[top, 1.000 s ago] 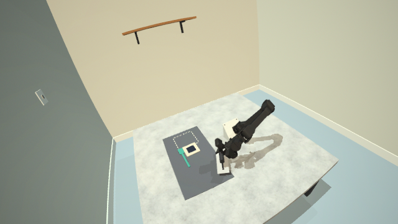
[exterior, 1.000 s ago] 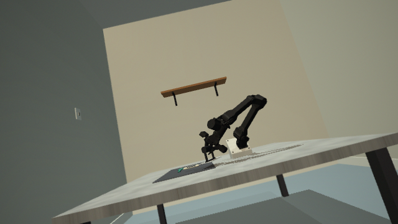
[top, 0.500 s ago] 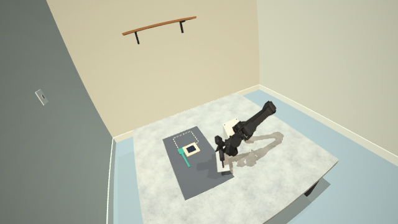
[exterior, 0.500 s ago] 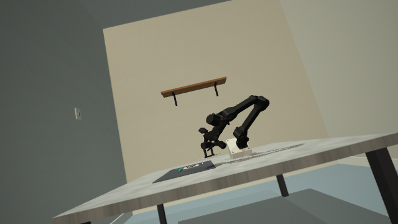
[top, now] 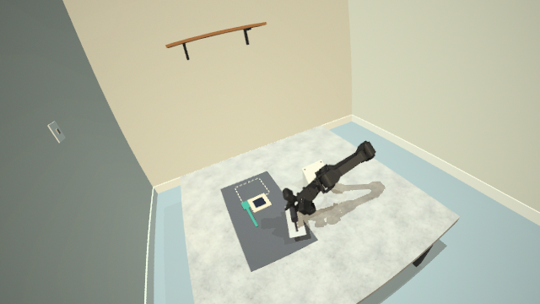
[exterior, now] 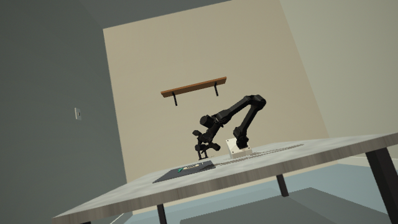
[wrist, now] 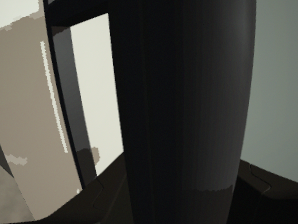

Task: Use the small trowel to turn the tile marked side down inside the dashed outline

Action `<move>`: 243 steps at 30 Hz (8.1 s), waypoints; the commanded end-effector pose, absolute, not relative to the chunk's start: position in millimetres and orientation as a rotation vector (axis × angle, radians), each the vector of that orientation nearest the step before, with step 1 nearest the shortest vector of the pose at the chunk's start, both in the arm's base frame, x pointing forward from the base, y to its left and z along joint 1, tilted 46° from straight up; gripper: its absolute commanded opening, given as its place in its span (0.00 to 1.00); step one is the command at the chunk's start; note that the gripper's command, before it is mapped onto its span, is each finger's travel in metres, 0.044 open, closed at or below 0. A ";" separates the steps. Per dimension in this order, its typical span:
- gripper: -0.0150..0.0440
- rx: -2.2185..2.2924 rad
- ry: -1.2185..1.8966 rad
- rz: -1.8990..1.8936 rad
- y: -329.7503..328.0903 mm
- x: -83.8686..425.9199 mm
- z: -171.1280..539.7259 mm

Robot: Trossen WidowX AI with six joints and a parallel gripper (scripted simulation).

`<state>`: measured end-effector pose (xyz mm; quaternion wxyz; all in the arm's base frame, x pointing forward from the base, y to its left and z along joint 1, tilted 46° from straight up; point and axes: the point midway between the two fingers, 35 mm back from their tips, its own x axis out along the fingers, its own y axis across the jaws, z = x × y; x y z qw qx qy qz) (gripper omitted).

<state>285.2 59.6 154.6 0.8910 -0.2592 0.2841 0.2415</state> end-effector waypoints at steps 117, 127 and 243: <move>0.25 -0.629 0.228 0.619 -18.3 386.4 20.8; 0.25 -0.685 0.249 0.613 -23.5 386.4 27.4; 0.25 -0.732 0.269 0.610 -104.4 381.2 59.4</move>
